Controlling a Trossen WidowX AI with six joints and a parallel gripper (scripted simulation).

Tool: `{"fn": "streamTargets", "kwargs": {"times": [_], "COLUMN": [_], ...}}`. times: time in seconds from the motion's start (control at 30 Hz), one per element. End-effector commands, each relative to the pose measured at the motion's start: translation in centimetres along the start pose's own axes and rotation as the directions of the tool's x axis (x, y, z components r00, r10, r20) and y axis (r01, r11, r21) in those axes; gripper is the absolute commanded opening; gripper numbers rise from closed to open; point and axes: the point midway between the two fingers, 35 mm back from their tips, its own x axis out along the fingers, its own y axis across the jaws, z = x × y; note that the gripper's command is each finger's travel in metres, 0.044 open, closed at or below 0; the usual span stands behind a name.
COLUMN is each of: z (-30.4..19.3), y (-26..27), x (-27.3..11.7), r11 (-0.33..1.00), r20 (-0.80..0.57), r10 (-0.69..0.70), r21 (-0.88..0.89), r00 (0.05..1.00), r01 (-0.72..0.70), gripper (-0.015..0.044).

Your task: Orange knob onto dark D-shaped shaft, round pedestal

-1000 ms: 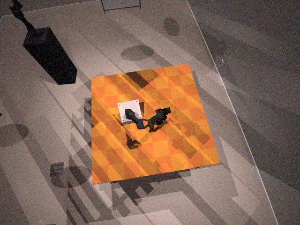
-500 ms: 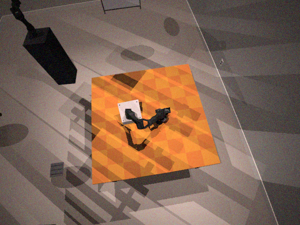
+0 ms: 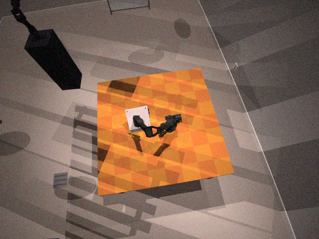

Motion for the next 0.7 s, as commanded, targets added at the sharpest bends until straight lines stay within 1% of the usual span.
{"fn": "streamTargets", "kwargs": {"times": [0.0, 0.67], "z": [0.12, -0.06], "y": [-0.03, 0.02], "x": [-0.01, 0.31], "r11": [0.998, 0.998], "r20": [0.002, 0.002], "r10": [0.002, 0.002], "r21": [0.068, 0.068], "r00": [1.0, 1.0], "r01": [-0.002, -0.002], "gripper": [0.0, 0.0]}}
